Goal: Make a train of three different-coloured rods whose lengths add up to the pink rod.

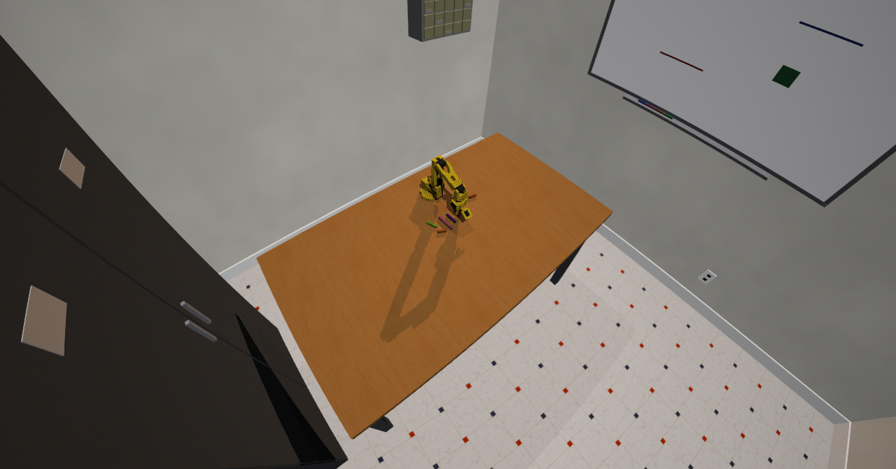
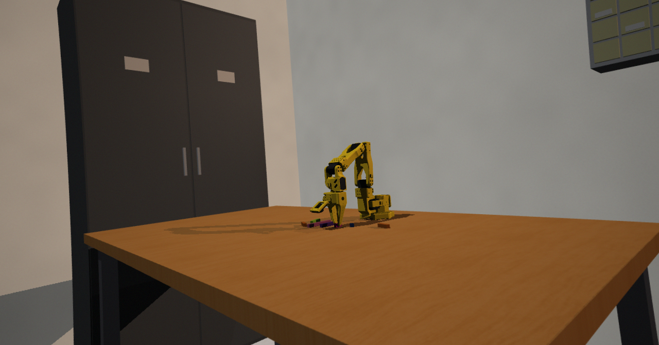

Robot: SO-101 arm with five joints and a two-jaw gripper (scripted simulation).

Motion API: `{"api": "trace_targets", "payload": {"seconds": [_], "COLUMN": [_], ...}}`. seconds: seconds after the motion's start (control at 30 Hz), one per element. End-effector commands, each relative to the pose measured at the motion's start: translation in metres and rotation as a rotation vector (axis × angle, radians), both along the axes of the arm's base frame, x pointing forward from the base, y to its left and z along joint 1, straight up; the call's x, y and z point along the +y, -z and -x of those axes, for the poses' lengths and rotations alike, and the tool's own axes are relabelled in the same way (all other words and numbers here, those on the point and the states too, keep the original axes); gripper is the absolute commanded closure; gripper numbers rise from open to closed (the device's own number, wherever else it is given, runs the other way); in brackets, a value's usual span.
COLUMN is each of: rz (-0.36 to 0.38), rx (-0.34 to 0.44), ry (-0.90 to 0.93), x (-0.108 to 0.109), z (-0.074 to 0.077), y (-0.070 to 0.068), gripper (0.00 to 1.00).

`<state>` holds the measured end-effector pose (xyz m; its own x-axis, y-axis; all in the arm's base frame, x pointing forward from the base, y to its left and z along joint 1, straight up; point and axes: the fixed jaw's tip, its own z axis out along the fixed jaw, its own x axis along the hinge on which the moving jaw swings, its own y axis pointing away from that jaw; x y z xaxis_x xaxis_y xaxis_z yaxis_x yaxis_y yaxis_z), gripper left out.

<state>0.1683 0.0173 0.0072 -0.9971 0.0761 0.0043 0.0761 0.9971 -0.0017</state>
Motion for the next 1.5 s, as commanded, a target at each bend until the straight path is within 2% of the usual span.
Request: {"api": "trace_targets", "payload": {"seconds": [0.0, 0.97, 1.13, 1.47], "rz": [-0.006, -0.006, -0.006, -0.005], "rx": [-0.089, -0.089, -0.089, -0.089], "ry": [0.012, 0.012, 0.012, 0.012], "x": [0.0, 0.0, -0.001, -0.004], "z": [-0.014, -0.014, -0.014, -0.013], "y": [-0.011, -0.013, -0.019, -0.041], "gripper": [1.0, 1.0, 1.0, 1.0]}}
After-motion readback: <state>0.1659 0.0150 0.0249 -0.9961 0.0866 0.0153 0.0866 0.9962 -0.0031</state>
